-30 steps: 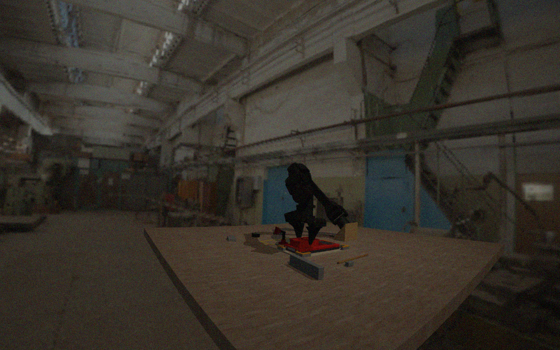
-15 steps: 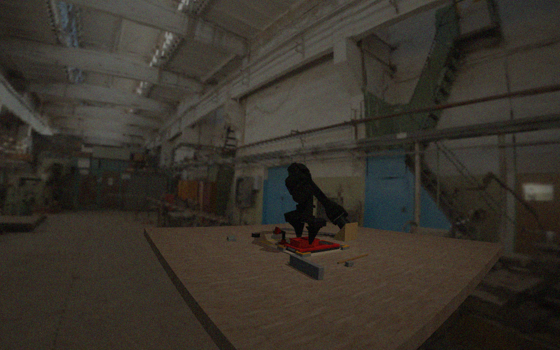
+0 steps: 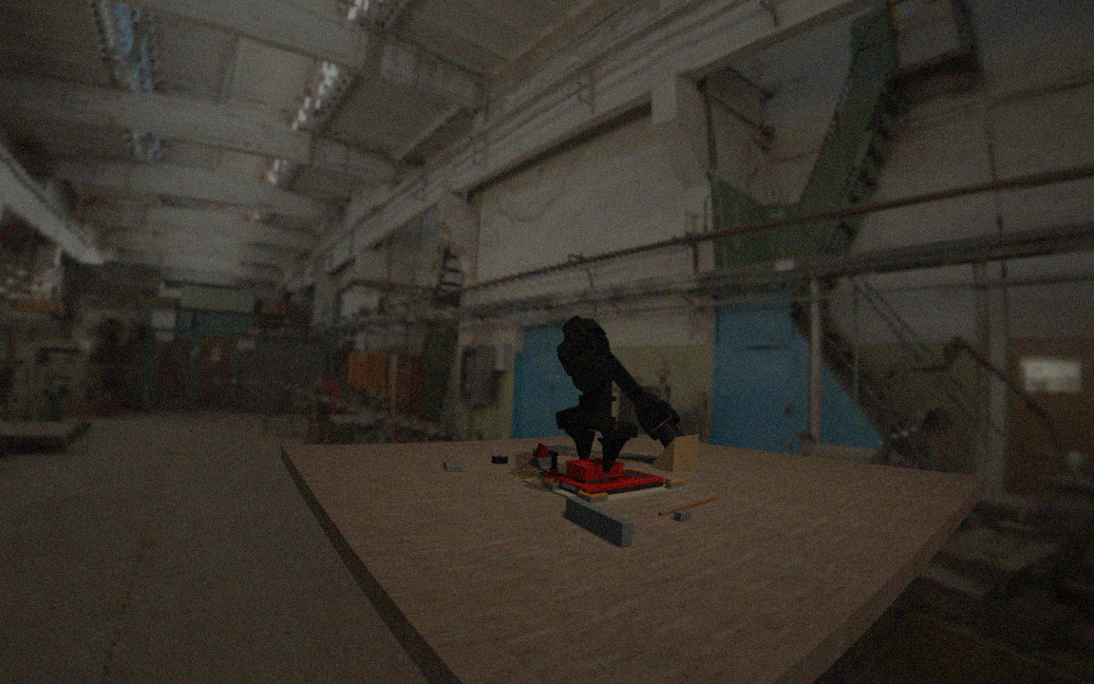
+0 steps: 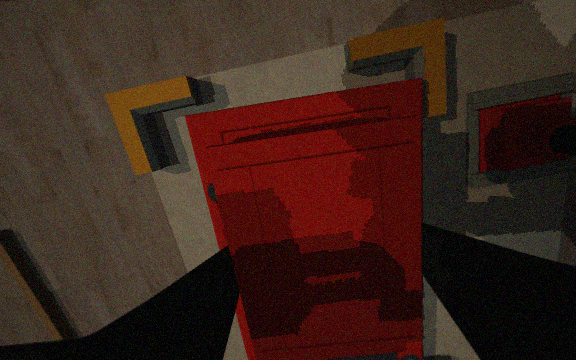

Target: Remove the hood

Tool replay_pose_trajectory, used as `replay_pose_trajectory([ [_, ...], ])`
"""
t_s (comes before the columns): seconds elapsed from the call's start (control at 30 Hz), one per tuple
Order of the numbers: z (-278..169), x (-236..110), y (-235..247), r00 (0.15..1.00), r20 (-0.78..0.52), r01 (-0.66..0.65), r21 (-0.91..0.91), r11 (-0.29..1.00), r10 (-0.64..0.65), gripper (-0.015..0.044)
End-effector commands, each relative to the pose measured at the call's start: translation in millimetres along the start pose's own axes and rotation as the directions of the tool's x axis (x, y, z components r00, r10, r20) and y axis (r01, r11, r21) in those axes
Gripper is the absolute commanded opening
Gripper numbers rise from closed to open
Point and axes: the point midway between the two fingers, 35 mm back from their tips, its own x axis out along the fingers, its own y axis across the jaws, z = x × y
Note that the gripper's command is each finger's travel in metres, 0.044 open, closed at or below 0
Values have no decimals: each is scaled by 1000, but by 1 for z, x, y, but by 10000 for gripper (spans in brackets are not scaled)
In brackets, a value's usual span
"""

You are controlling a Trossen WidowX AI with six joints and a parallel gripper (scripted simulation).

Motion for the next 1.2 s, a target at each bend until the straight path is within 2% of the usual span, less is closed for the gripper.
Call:
replay_pose_trajectory([
  [0.0, 0, -5, 1, 1000, 3, -5, 5, 1000, 5, 0],
  [0.77, 0, -20, 1, 1000, 3, -5, 5, 1000, 5, 0],
  [1.17, 0, -53, 2, 1000, 2, -7, 4, 1000, 7, 0],
])
